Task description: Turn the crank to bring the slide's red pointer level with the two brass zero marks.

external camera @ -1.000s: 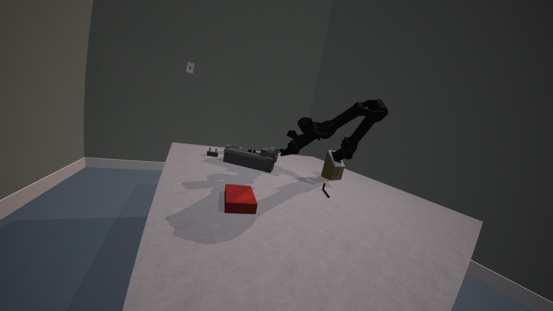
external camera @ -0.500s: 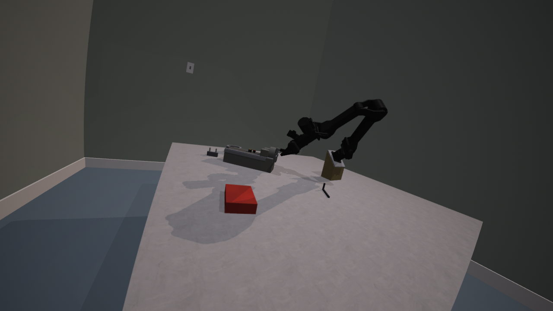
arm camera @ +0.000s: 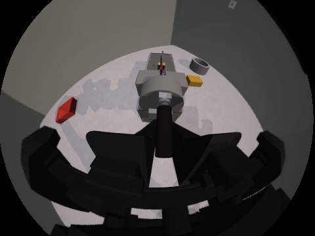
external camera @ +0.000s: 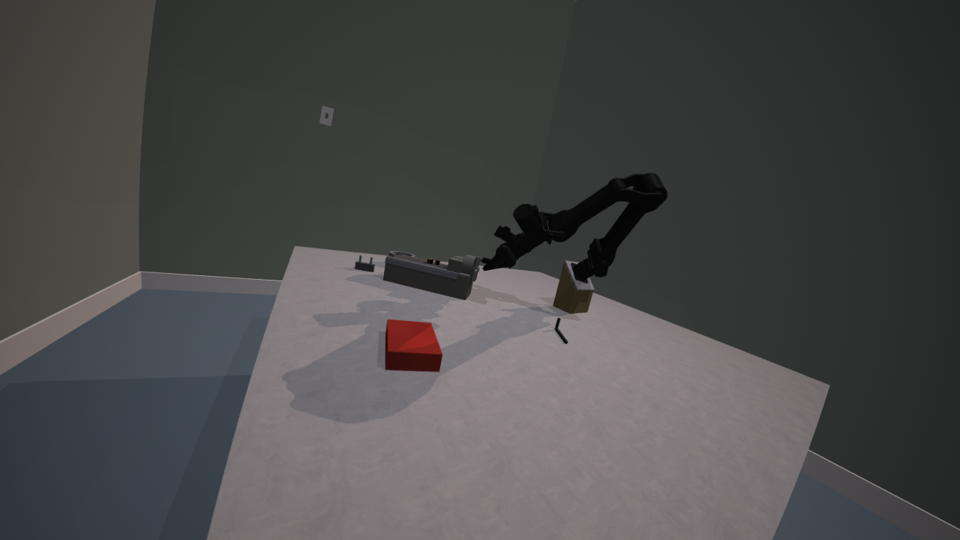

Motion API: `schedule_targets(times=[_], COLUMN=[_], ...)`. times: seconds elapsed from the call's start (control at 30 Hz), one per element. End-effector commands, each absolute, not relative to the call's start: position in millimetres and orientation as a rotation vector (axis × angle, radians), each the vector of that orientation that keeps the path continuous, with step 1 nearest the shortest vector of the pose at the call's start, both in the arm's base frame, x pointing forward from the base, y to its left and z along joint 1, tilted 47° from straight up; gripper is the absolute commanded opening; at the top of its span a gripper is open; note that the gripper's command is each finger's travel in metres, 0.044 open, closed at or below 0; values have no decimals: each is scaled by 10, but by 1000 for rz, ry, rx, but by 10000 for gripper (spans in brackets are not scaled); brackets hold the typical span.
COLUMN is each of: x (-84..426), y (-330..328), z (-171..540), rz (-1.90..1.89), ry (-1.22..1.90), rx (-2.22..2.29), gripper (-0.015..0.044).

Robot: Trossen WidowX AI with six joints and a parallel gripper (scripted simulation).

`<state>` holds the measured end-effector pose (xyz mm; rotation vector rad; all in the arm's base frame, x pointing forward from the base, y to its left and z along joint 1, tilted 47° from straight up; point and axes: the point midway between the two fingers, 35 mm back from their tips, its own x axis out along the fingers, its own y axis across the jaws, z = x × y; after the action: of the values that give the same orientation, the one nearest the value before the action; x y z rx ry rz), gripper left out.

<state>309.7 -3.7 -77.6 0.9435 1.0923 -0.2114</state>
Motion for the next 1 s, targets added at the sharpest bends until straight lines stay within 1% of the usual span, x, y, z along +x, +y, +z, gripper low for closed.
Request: schedule_targets(times=[0.0,0.97], x=[3041,3005], y=[-90,-105], z=[-827,-883], rz=[-240,-240], ry=[1100,1100], rx=[940,940], gripper=[0,0])
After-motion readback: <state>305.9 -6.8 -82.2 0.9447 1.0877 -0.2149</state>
